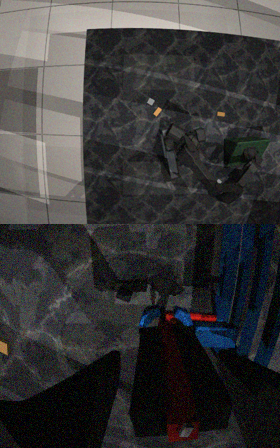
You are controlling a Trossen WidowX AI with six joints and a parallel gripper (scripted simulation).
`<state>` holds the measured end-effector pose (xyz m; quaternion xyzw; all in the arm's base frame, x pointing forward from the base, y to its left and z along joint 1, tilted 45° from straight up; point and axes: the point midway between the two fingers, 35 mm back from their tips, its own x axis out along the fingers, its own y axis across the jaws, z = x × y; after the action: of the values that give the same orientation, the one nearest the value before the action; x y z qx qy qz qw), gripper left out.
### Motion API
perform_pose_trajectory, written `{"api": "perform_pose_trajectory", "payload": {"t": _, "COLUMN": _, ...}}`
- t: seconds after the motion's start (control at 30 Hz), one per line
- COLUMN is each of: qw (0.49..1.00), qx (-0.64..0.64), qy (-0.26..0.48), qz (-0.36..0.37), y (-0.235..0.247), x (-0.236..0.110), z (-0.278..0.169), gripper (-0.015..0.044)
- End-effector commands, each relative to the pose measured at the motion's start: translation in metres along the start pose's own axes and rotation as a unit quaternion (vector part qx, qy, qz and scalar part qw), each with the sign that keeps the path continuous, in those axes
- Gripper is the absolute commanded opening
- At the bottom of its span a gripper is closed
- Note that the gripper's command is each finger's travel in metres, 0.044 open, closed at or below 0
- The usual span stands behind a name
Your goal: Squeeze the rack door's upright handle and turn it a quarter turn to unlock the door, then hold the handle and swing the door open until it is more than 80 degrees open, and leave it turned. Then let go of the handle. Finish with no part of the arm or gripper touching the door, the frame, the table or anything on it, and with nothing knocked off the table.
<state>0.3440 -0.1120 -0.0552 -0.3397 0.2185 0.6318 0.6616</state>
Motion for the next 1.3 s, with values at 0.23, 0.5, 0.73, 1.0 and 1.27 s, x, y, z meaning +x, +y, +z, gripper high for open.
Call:
{"api": "perform_pose_trajectory", "payload": {"t": 0.23, "qw": 0.998, "qx": -0.058, "qy": -0.002, "qz": -0.002, "y": -0.0001, "x": 0.0006, "z": 0.0005, "gripper": 0.0202}}
{"api": "perform_pose_trajectory", "payload": {"t": 0.5, "qw": 0.998, "qx": -0.058, "qy": -0.002, "qz": -0.002, "y": -0.0001, "x": 0.0006, "z": 0.0005, "gripper": 0.0070}}
{"api": "perform_pose_trajectory", "payload": {"t": 0.73, "qw": 0.998, "qx": -0.058, "qy": -0.002, "qz": -0.002, "y": -0.0001, "x": 0.0006, "z": 0.0005, "gripper": 0.0024}}
{"api": "perform_pose_trajectory", "payload": {"t": 1.0, "qw": 0.999, "qx": -0.042, "qy": -0.002, "qz": -0.001, "y": 0.0011, "x": 0.0006, "z": 0.0010, "gripper": 0.0008}}
{"api": "perform_pose_trajectory", "payload": {"t": 1.27, "qw": 0.999, "qx": 0.047, "qy": -0.002, "qz": -0.001, "y": 0.0079, "x": 0.0006, "z": 0.0044, "gripper": 0.0008}}
